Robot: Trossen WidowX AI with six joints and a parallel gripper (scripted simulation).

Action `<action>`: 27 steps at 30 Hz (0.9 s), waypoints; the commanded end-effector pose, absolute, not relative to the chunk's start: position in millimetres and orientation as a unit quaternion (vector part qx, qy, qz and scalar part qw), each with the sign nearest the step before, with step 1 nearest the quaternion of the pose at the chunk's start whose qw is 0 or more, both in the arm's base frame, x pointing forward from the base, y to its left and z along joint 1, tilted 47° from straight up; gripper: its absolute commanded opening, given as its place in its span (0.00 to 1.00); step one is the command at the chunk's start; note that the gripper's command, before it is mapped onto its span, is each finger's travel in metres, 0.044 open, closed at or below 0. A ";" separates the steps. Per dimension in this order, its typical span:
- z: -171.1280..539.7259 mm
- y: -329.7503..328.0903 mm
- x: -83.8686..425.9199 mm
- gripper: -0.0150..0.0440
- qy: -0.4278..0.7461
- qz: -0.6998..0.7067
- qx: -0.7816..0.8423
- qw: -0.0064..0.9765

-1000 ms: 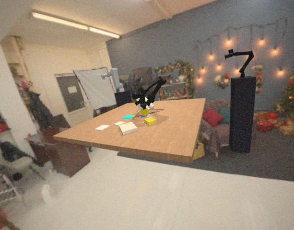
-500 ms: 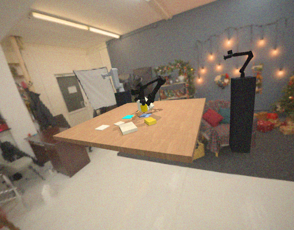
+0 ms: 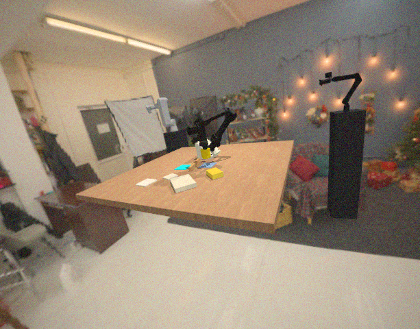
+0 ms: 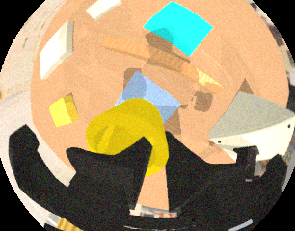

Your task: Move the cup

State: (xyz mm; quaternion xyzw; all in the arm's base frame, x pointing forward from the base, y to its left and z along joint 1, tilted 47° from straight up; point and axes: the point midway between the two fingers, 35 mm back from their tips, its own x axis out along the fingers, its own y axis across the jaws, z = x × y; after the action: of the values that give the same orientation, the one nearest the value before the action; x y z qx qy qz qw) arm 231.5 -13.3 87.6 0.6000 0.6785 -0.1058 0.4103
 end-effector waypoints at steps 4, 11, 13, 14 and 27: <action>87.4 -13.3 231.6 0.25 0.678 -0.106 0.600 0.410; 82.7 -18.2 232.9 0.25 0.678 -0.107 0.600 0.411; 79.9 -21.1 233.7 0.25 0.678 -0.107 0.600 0.412; 78.4 -22.6 234.1 0.25 0.678 -0.107 0.600 0.412; 59.6 -40.8 238.2 0.25 0.677 -0.107 0.599 0.414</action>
State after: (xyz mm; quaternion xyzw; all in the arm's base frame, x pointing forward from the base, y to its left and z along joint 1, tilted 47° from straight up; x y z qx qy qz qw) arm 236.1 -33.6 64.4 0.6001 0.6792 -0.1064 0.4089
